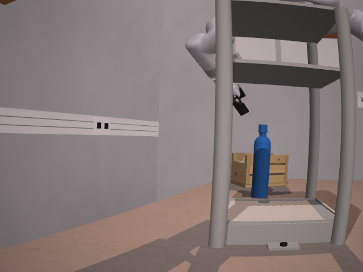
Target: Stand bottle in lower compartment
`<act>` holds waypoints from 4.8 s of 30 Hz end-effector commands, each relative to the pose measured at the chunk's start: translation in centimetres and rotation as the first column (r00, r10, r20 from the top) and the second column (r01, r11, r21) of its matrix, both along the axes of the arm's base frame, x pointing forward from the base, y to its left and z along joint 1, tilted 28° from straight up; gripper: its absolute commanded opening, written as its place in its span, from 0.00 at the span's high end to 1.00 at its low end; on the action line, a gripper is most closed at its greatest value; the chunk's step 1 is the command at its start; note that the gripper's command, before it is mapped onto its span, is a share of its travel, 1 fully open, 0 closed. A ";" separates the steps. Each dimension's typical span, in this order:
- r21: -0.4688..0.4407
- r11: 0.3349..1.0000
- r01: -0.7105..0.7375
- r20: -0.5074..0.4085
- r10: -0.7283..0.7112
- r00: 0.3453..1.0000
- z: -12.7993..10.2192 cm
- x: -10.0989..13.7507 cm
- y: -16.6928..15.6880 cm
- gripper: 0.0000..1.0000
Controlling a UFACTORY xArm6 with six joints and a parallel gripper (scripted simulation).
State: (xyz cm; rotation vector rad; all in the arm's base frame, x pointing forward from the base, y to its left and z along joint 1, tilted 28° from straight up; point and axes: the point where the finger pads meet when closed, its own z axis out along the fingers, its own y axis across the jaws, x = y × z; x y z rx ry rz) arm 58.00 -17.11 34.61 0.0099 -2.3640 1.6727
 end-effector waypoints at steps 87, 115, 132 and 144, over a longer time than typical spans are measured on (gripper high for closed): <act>0.627 0.659 -0.415 0.287 0.300 0.910 -3.2 -10.9 17.1 0.00; 0.653 0.628 -0.423 0.313 0.285 0.906 -4.1 -11.8 17.9 0.30; 0.667 0.620 -0.413 0.311 0.272 0.911 -4.4 -12.1 18.0 0.30; 0.697 0.602 -0.390 0.305 0.243 0.921 -5.2 -12.6 18.4 0.30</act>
